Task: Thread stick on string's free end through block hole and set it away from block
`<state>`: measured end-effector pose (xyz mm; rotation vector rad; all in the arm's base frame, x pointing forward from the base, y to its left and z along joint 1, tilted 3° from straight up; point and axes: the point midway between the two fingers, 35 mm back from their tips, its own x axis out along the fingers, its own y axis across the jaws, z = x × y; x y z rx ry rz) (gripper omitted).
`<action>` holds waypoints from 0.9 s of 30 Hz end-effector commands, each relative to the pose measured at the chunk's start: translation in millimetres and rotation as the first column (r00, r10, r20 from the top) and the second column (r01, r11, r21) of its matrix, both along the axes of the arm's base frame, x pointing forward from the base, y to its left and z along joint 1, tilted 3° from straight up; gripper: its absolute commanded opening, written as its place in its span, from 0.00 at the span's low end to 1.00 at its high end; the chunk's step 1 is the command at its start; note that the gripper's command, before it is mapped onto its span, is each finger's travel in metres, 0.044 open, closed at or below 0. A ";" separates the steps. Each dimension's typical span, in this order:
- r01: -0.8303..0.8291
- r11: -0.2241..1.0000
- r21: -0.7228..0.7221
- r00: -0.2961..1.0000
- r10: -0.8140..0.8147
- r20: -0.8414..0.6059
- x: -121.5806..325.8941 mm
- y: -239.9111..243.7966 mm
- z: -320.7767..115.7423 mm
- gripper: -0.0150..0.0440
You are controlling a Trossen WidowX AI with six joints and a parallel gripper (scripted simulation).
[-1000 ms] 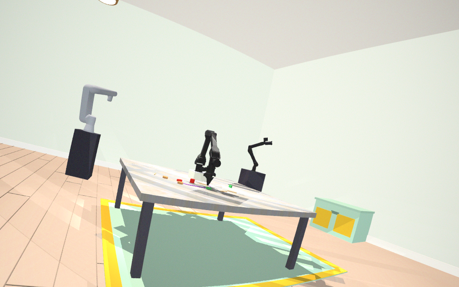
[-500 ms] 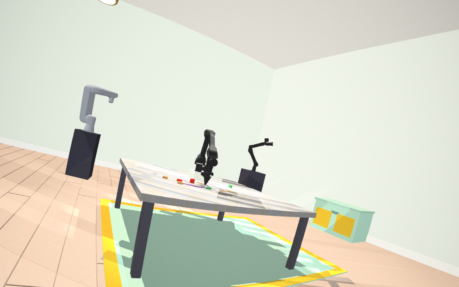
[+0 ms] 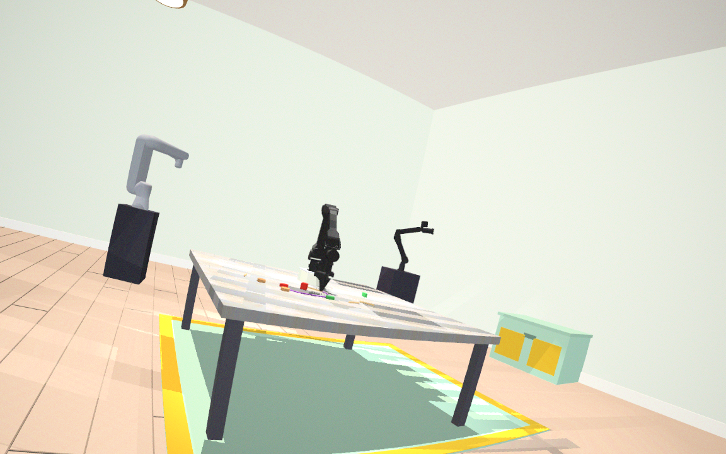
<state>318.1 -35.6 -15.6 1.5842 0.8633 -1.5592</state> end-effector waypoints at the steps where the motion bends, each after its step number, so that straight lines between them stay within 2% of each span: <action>1: -0.003 1.000 0.005 1.000 0.003 0.003 -4.3 -1.7 1.1 0.25; 27: -0.003 1.000 0.005 1.000 0.003 0.003 -19.2 -26.4 2.1 0.25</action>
